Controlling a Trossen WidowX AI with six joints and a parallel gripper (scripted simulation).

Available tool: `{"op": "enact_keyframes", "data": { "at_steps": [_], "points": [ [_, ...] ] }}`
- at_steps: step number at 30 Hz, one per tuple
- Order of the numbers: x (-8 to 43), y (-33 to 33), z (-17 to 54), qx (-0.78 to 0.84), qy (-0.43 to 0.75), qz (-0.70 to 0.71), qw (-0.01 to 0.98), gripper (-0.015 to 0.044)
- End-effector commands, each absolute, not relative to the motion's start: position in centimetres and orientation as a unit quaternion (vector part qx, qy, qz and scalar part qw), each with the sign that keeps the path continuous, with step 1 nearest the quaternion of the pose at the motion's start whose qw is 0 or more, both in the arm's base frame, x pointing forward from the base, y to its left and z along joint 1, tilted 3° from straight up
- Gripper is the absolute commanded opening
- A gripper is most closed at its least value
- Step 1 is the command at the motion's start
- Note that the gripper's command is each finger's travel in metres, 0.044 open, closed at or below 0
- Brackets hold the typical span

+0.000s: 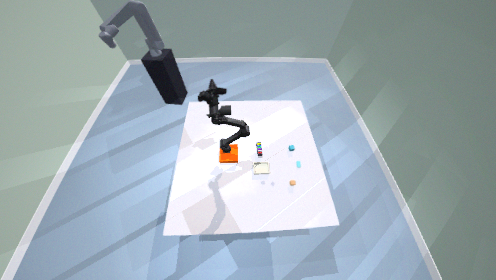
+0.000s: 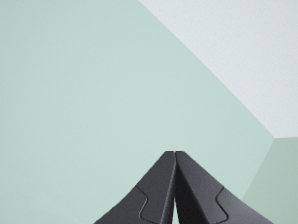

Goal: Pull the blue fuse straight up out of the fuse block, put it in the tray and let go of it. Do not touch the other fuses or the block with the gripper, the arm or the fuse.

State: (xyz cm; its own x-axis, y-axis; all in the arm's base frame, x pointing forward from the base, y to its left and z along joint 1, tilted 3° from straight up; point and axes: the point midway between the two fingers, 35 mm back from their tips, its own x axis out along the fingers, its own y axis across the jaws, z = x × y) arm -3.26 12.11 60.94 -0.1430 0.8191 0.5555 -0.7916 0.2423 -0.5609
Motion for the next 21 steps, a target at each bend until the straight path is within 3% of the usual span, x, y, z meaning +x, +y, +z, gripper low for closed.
{"op": "enact_keyframes", "data": {
  "at_steps": [1, 3, 16, 21],
  "points": [
    [-3.3, 12.1, 61.0, -0.015, -0.44, 0.616, 0.653, 0.0026],
    [-4.0, 11.8, 61.1, -0.007, -0.445, 0.623, 0.644, 0.0064],
    [-11.7, 6.5, 61.7, 0.112, -0.485, 0.712, 0.495, 0.0064],
    [-15.8, 1.3, 61.2, 0.17, -0.498, 0.757, 0.387, 0.0064]
  ]
}}
